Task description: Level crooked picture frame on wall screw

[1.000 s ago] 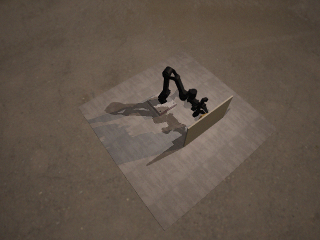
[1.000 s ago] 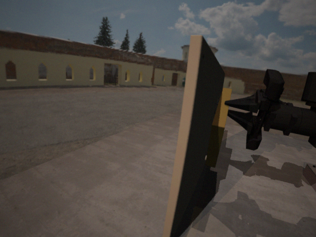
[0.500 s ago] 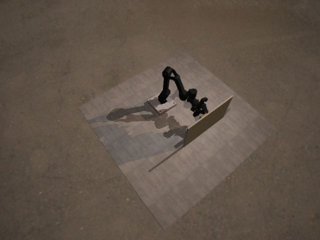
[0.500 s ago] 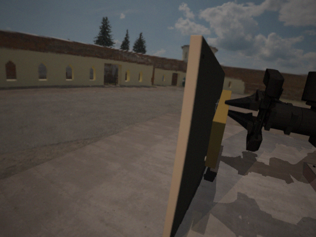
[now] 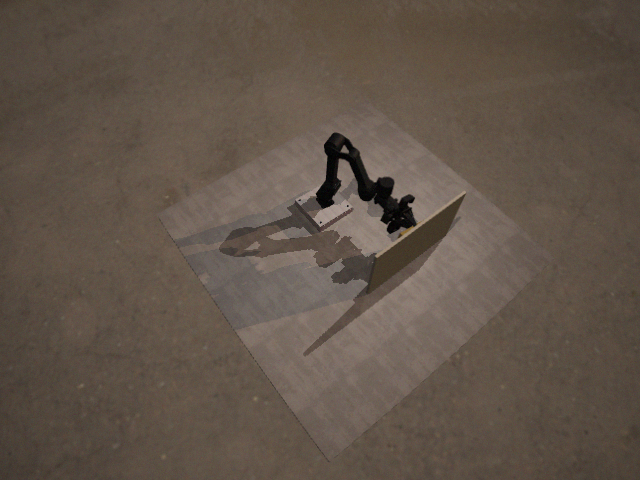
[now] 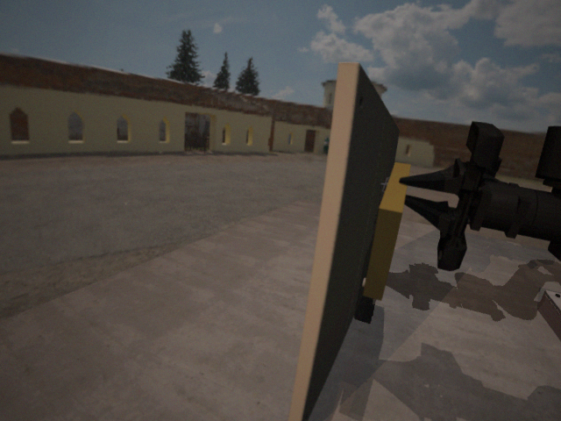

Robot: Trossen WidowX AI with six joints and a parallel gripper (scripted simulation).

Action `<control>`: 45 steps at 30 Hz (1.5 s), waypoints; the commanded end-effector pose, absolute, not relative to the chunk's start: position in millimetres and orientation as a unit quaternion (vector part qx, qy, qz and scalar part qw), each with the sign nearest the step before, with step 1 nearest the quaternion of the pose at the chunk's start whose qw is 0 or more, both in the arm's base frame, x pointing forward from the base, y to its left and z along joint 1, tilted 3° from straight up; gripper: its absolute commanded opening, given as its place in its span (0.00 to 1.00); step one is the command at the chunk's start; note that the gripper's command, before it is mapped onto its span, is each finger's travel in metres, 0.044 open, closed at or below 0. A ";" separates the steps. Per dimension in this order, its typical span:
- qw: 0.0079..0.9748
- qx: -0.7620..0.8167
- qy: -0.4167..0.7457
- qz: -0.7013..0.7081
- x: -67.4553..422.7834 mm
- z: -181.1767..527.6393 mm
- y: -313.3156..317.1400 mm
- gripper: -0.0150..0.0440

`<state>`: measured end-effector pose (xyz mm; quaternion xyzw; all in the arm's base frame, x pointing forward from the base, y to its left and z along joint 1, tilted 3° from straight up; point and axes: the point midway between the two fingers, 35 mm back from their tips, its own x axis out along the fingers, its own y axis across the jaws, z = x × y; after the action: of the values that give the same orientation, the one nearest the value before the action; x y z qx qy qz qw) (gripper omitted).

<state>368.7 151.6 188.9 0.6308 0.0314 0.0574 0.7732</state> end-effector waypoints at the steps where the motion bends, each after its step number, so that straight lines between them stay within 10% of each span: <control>1: 0.765 0.641 0.033 0.056 368.8 188.7 151.6 0.25; 45: 0.687 0.724 0.039 0.051 368.6 191.6 151.3 0.25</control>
<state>368.6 151.3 191.9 0.7169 0.0379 0.0530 0.6942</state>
